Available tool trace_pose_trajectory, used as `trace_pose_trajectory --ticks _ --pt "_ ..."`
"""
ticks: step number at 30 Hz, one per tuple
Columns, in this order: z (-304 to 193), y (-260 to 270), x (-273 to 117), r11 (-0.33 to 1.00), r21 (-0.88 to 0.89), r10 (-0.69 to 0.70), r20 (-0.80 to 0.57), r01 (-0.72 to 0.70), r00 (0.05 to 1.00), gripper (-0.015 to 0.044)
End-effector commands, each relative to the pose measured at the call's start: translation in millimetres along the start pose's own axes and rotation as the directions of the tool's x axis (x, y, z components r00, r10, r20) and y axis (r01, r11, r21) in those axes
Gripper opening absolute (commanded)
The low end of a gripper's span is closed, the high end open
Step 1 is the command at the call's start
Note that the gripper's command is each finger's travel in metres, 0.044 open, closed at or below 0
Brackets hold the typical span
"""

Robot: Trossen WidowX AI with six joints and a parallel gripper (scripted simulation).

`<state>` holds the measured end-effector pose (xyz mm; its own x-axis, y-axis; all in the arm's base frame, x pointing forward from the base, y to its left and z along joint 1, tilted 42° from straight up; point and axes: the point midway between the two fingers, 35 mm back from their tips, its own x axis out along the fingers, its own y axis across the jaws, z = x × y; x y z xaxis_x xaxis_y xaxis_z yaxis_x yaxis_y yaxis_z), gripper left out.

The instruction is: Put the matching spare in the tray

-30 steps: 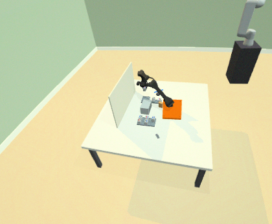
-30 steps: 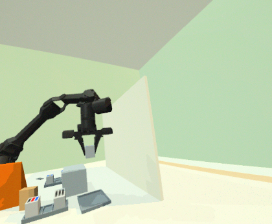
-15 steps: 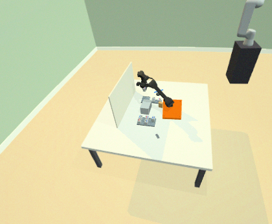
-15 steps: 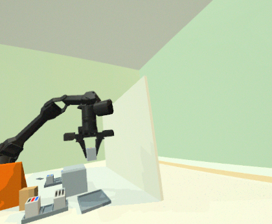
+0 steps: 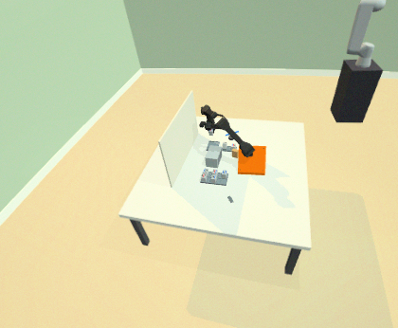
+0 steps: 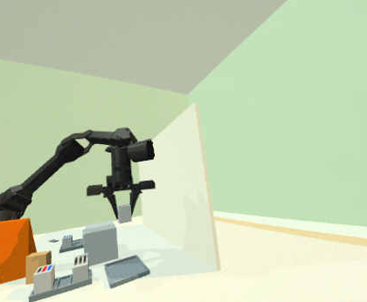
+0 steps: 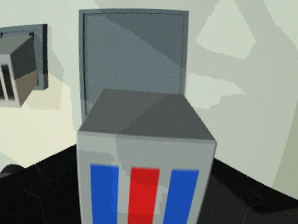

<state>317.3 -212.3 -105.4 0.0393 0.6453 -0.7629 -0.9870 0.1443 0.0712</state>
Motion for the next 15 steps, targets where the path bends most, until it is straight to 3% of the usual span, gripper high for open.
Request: trace_pose_trajectory --ticks 1,15 --pt "0 0 6 1.000 0.008 -0.001 0.007 0.001 1.000 0.0000" --pt "-1 -1 21 1.000 0.008 -0.002 0.007 0.001 1.000 0.0000"
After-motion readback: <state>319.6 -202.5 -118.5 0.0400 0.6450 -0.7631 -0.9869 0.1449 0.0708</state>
